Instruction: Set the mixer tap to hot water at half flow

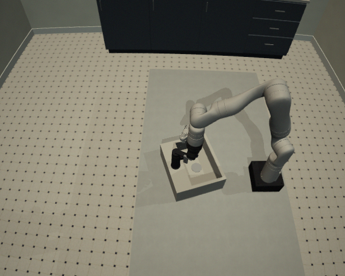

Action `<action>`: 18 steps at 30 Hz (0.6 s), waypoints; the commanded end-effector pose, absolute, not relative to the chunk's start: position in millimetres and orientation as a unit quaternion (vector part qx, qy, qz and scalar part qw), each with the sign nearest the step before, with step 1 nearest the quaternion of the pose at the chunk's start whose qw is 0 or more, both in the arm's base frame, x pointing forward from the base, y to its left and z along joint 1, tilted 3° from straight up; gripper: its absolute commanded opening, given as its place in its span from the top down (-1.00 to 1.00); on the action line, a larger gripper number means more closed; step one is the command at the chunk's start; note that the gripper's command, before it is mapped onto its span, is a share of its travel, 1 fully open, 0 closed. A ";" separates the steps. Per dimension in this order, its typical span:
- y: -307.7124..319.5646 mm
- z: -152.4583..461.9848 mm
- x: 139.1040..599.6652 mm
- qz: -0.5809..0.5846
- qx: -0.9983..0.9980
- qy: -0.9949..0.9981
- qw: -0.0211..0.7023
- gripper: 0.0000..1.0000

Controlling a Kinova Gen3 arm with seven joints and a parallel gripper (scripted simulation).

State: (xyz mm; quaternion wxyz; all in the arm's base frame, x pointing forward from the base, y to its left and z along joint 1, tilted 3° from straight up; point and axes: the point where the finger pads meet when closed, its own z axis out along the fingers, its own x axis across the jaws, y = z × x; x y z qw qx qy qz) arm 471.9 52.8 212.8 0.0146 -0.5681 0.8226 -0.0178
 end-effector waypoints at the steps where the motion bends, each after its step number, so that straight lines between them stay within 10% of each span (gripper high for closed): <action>1: 53.3 211.0 472.0 -0.017 -0.570 0.821 0.015 -1.00; 10: 53.3 211.0 472.0 -0.017 -0.570 0.821 0.015 -1.00; 11: 53.3 211.0 472.0 -0.017 -0.570 0.821 0.015 1.00; 18: 53.3 211.0 472.0 -0.017 -0.570 0.821 0.015 1.00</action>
